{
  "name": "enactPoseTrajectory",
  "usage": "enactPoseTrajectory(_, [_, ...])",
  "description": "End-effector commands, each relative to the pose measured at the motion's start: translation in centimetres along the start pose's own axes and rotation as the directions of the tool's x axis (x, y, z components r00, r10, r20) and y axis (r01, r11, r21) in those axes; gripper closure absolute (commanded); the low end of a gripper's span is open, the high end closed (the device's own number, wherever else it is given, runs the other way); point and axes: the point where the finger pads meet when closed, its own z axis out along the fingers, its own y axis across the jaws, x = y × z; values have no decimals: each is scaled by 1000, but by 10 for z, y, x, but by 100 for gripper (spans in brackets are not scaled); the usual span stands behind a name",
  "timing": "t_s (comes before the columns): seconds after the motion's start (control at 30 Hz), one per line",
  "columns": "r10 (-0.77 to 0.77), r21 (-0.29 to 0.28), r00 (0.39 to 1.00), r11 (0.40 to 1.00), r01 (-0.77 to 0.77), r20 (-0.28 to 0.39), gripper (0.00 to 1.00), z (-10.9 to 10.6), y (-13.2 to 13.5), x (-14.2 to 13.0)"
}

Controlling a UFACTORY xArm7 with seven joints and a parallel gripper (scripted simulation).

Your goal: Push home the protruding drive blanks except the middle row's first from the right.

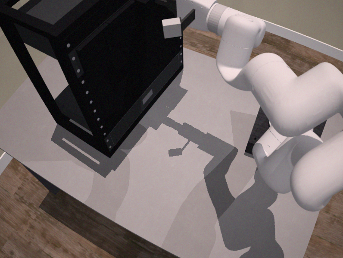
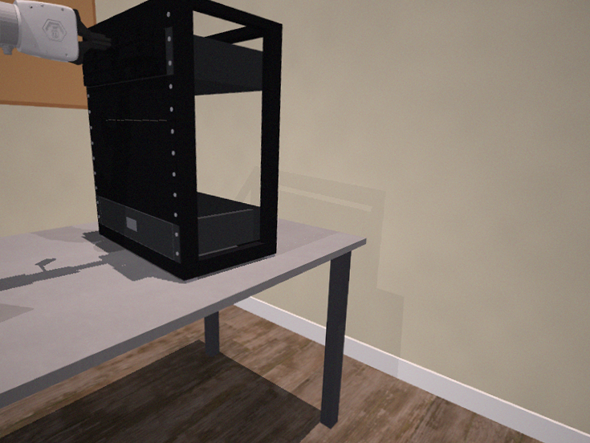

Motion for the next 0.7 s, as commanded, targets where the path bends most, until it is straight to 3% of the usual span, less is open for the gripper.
enactPoseTrajectory(0.0, [-1,-3,1000,1000,1,0,100,0,2,0])
enactPoseTrajectory(0.67, [-1,-3,1000,1000,1,0,100,10,2,0])
